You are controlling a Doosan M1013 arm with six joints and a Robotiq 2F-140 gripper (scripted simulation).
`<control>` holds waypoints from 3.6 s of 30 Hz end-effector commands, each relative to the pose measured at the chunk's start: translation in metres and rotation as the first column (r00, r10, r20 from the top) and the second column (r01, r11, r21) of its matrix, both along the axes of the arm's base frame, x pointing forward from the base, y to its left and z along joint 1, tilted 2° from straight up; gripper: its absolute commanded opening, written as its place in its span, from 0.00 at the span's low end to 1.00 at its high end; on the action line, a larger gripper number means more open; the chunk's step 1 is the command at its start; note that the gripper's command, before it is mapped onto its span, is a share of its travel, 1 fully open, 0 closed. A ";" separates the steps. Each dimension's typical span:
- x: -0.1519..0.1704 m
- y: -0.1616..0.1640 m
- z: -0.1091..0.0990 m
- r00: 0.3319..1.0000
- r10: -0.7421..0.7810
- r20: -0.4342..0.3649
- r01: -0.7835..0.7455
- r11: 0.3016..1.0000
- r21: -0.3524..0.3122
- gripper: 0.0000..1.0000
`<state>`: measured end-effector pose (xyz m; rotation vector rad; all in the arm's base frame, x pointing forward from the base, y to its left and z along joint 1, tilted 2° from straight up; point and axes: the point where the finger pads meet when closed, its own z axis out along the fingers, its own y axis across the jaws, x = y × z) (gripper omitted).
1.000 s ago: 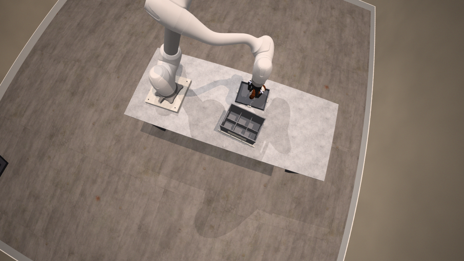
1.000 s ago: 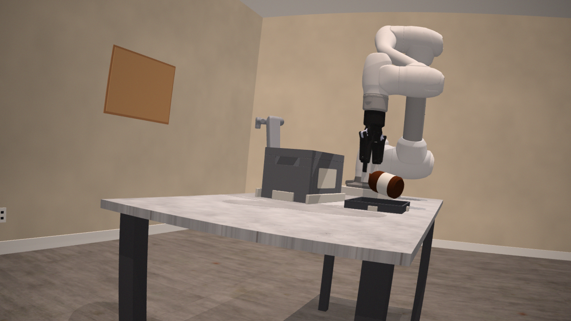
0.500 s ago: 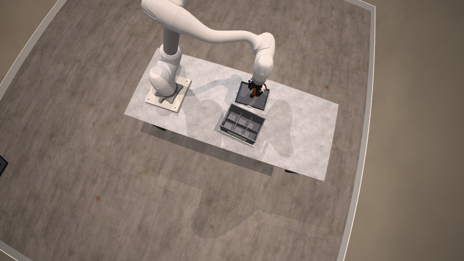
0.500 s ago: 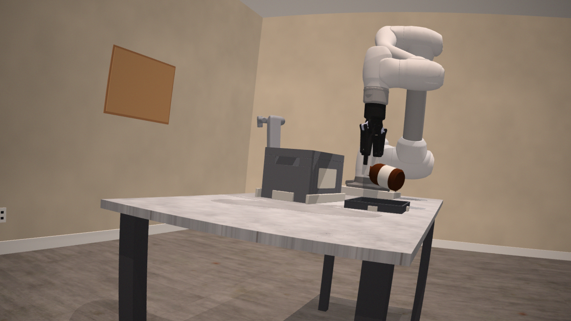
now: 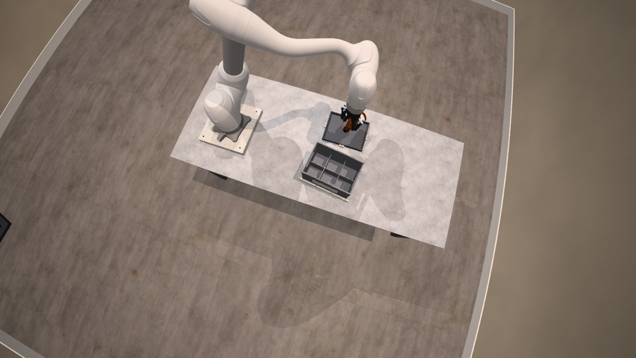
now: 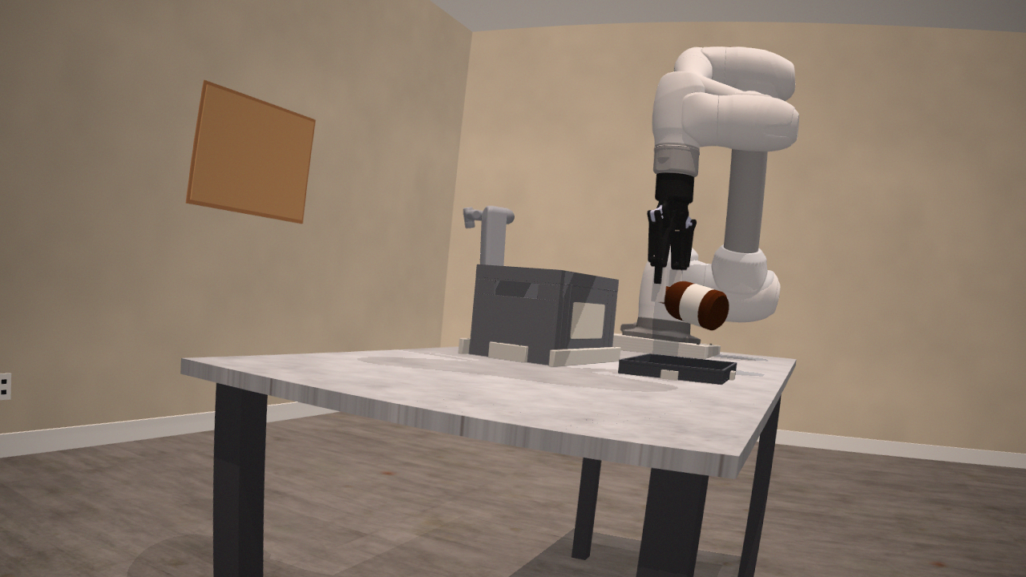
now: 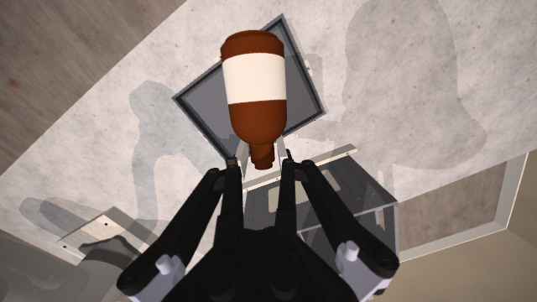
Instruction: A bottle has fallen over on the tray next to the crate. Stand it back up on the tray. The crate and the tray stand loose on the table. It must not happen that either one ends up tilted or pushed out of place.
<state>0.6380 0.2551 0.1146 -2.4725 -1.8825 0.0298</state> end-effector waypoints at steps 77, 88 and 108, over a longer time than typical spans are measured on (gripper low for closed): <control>0.004 -0.001 0.051 1.000 -0.005 0.002 0.005 1.000 0.002 0.10; 0.004 -0.001 0.051 1.000 -0.005 0.002 0.005 1.000 0.002 0.10; 0.004 -0.001 0.051 1.000 0.027 0.003 -0.027 1.000 0.003 0.10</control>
